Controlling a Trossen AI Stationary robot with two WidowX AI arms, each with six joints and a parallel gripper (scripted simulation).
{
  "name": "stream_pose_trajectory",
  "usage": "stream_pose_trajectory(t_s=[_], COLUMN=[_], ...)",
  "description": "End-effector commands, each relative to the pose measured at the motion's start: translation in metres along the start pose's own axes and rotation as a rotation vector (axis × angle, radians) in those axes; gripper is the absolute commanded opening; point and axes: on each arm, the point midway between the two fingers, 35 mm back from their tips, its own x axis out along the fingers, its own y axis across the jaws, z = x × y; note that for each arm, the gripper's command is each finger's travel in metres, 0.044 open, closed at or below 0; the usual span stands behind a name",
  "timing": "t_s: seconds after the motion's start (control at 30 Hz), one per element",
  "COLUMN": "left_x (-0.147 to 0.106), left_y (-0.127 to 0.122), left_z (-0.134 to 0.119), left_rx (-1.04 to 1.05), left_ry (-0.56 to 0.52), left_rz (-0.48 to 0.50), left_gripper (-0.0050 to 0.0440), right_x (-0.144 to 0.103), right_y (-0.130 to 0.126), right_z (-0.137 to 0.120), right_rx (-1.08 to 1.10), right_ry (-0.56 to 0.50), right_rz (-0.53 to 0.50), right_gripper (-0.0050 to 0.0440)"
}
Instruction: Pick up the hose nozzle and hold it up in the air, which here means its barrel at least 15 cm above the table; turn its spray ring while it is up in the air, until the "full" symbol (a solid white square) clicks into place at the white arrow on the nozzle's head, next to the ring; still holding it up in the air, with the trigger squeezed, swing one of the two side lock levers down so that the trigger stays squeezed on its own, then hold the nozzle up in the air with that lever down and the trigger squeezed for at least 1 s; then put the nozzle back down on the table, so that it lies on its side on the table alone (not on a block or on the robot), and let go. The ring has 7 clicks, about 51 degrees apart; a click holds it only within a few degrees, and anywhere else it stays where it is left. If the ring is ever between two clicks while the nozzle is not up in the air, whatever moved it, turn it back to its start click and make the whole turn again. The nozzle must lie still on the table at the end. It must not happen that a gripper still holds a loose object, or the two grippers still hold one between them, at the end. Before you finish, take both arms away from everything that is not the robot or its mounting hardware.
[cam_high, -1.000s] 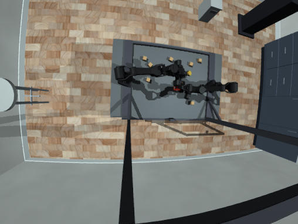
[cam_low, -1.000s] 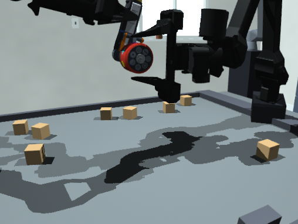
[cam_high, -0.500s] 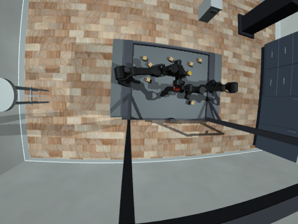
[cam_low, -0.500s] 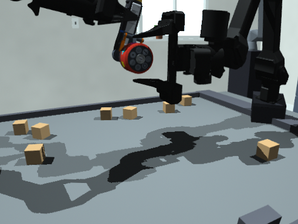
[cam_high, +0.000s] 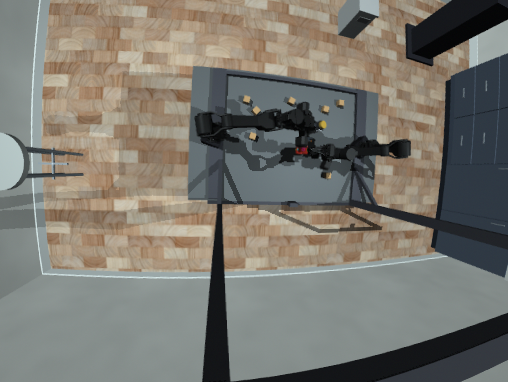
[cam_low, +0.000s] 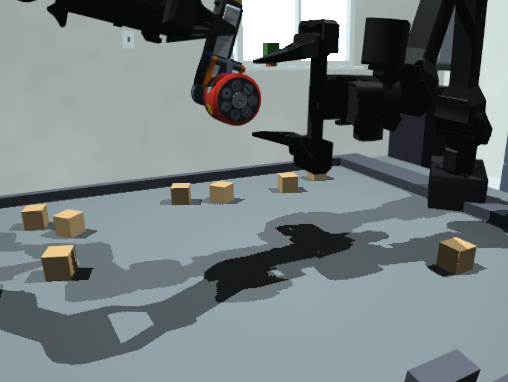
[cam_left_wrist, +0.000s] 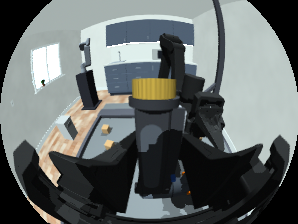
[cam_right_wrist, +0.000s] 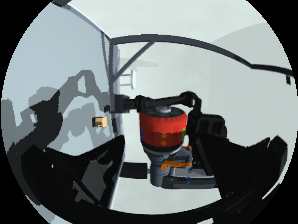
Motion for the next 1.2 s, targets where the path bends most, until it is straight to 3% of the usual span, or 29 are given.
stream_pose_trajectory(t_s=[0.0, 0.73, 1.17], left_x=[-0.004, -0.004, -0.004], left_y=[-0.001, -0.001, -0.001], left_z=[0.017, 0.017, 0.017], left_rx=[0.005, 0.005, 0.005], left_ry=[-0.045, -0.045, -0.045], left_rz=[0.000, 0.000, 0.000], left_gripper=[0.0173, 0.0173, 0.0173], right_x=[-0.010, -0.063, -0.063], right_y=[-0.012, -0.011, -0.010], right_z=[0.001, 0.001, 0.001], right_rx=[0.005, 0.007, 0.006], right_ry=[0.000, 0.000, 0.001], right_rz=[-0.030, -0.030, -0.027], right_gripper=[0.0408, 0.0408, 0.0408])
